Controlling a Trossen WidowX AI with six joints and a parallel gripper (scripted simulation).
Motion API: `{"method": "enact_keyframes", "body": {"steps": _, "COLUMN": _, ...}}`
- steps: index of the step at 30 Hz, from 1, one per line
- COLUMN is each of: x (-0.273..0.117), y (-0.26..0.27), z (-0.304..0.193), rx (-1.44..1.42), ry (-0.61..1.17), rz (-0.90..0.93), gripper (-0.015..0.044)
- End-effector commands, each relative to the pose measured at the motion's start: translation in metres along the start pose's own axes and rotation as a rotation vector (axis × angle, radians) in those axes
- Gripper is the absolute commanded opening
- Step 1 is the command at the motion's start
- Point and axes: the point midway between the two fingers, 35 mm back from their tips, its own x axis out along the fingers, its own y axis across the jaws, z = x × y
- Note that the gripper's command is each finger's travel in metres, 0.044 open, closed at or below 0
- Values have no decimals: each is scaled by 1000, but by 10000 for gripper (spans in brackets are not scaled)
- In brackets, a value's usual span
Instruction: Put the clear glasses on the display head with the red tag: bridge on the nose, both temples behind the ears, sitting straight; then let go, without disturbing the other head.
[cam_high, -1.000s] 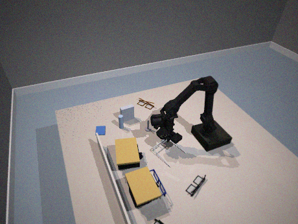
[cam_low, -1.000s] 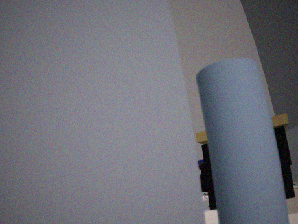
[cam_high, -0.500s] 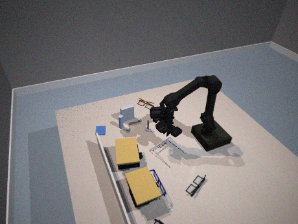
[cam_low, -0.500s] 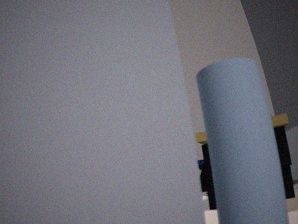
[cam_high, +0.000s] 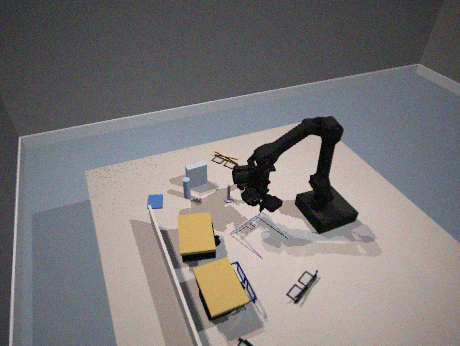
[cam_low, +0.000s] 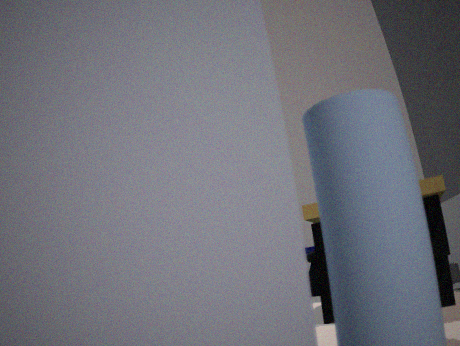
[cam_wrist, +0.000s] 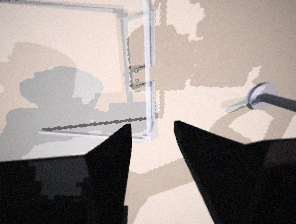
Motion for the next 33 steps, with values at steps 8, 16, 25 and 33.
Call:
{"method": "enact_keyframes", "body": {"steps": 8, "x": -2, "y": 3, "z": -1, "rx": 8, "ry": -2, "rz": 4, "gripper": 140}}
{"method": "enact_keyframes", "body": {"steps": 16, "x": 7, "y": 2, "z": 0, "rx": 8, "ry": -2, "rz": 4, "gripper": 140}}
{"method": "enact_keyframes", "body": {"steps": 25, "x": 22, "y": 2, "z": 0, "rx": 8, "ry": -2, "rz": 4, "gripper": 140}}
{"method": "enact_keyframes", "body": {"steps": 33, "x": 35, "y": 2, "z": 0, "rx": 8, "ry": -1, "rz": 4, "gripper": 140}}
